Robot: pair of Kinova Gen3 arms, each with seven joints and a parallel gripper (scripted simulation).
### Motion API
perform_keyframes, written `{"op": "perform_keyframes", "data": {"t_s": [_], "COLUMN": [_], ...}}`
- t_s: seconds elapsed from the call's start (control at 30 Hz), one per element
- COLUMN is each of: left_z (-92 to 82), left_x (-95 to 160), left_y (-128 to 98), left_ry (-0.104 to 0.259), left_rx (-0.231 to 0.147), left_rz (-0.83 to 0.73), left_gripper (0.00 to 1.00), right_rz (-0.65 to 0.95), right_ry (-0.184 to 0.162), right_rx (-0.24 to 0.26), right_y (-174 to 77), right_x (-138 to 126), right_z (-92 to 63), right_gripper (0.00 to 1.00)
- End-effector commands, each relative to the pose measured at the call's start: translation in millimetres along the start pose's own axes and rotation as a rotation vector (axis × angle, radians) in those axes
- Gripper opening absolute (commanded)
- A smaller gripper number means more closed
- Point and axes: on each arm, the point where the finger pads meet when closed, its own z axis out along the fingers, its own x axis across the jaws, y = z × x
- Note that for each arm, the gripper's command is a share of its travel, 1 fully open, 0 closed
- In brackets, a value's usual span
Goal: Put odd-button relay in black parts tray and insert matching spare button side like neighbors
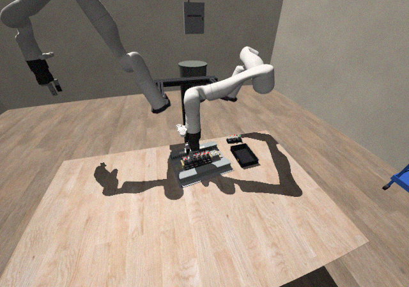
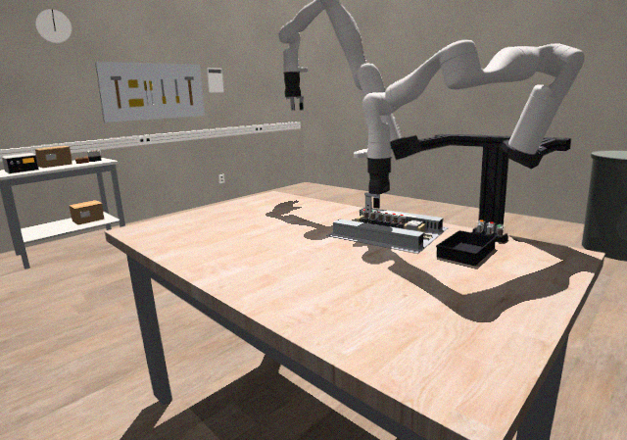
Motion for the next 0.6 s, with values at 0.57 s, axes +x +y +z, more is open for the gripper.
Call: {"op": "perform_keyframes", "data": {"t_s": [0.57], "left_z": [-4.2], "left_x": [-0.5], "left_y": [-0.7], "left_ry": [-0.001], "left_rx": [0.002], "left_rz": [0.0], "left_gripper": [1.0], "right_rz": [0.0], "right_ry": [0.0], "right_rx": [-0.001], "right_y": [0.3], "right_x": [-0.1], "right_z": [-0.5], "right_gripper": [1.0]}}
